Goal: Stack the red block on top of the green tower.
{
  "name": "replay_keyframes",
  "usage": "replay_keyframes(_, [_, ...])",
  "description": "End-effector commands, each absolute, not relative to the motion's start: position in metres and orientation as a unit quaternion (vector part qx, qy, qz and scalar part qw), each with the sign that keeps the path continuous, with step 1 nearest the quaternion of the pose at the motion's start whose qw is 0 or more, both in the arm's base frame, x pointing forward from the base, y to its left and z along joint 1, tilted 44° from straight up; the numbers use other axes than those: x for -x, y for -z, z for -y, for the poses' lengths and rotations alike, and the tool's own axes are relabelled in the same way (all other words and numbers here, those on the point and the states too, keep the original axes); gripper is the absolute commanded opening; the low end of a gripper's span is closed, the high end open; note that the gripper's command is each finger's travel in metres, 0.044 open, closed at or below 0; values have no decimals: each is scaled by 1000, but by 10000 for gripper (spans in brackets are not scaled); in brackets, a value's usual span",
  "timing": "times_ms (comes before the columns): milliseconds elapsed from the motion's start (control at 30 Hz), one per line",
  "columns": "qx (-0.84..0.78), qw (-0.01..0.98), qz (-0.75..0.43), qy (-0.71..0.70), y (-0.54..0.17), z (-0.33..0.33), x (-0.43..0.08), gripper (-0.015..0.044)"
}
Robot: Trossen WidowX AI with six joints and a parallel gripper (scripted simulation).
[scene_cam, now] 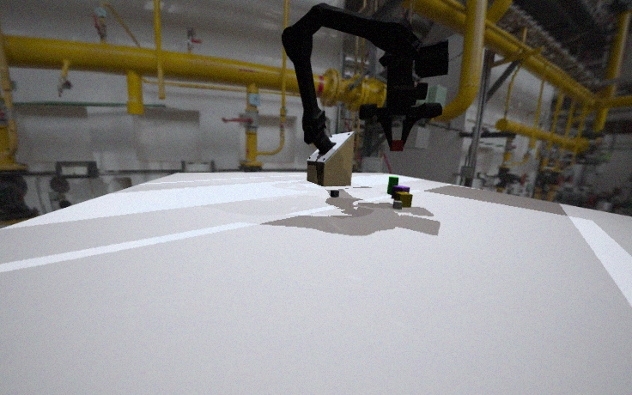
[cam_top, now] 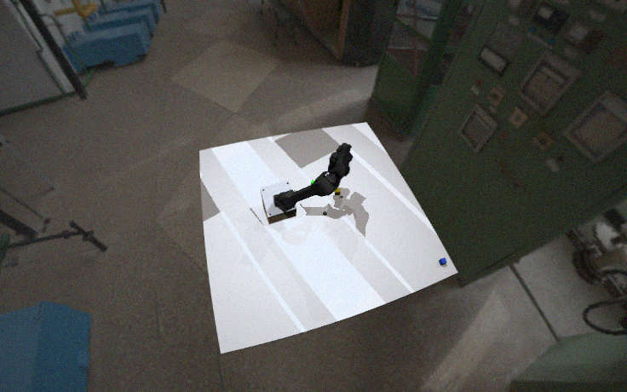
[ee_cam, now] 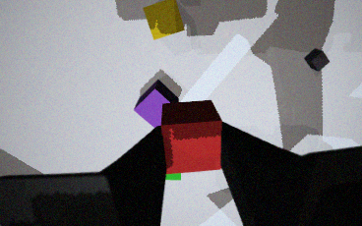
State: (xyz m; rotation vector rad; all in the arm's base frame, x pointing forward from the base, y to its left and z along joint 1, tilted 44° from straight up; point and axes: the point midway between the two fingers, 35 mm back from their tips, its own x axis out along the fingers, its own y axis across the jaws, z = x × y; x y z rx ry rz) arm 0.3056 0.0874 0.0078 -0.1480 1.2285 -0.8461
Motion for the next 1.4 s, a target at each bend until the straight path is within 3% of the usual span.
replay_keyframes(0, [73,727,-561,388,14,-103,-283,0])
replay_keyframes(367, [82,733,-542,404,52,-126,-235,0])
replay_keyframes(1367, [83,733,-540,405,99,-84,-237,0])
